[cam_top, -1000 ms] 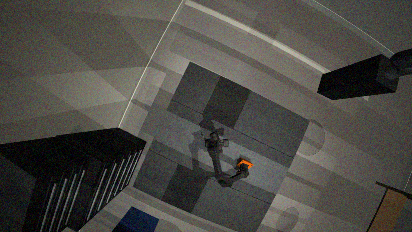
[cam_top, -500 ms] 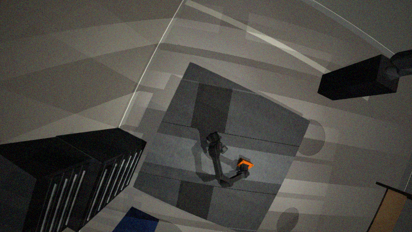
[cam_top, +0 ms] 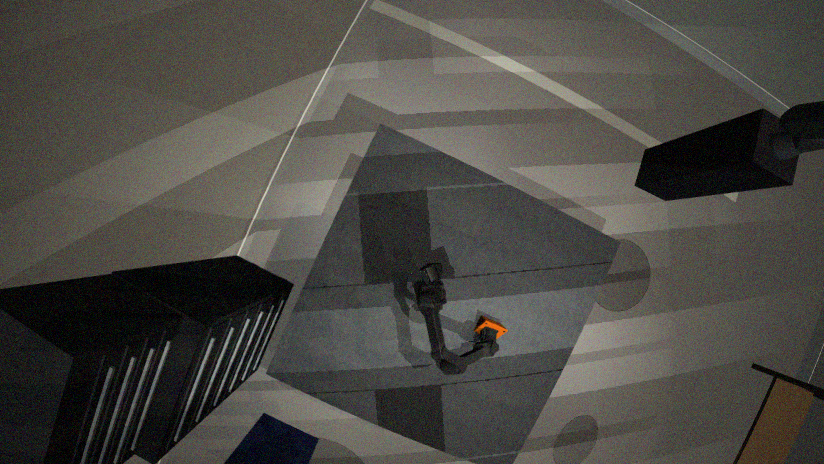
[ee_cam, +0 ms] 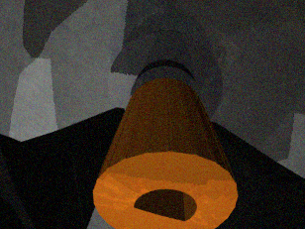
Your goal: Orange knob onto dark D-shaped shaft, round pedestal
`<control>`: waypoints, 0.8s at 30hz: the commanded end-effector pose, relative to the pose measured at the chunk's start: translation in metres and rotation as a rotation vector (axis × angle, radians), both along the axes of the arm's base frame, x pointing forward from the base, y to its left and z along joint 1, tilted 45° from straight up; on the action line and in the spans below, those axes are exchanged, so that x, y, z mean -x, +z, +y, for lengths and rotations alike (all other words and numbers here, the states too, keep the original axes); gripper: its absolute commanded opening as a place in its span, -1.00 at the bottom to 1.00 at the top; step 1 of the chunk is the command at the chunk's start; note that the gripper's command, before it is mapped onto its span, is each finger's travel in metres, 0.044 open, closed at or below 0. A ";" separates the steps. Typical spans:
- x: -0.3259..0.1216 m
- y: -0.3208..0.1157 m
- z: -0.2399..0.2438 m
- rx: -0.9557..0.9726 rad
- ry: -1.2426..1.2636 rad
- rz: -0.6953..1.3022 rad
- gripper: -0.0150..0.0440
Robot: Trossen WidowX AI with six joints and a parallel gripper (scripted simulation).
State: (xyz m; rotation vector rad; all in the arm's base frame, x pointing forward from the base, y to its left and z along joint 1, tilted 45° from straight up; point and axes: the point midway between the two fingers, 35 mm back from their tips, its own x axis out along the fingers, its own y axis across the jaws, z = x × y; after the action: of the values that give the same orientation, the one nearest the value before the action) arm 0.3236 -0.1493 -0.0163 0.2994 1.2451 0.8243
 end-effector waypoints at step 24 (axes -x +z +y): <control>-0.001 0.000 0.000 -0.051 -0.455 0.434 -0.49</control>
State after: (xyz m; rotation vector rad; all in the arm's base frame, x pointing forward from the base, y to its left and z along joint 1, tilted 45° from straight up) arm 0.3234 -0.1492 -0.0165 0.8042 1.4834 0.4109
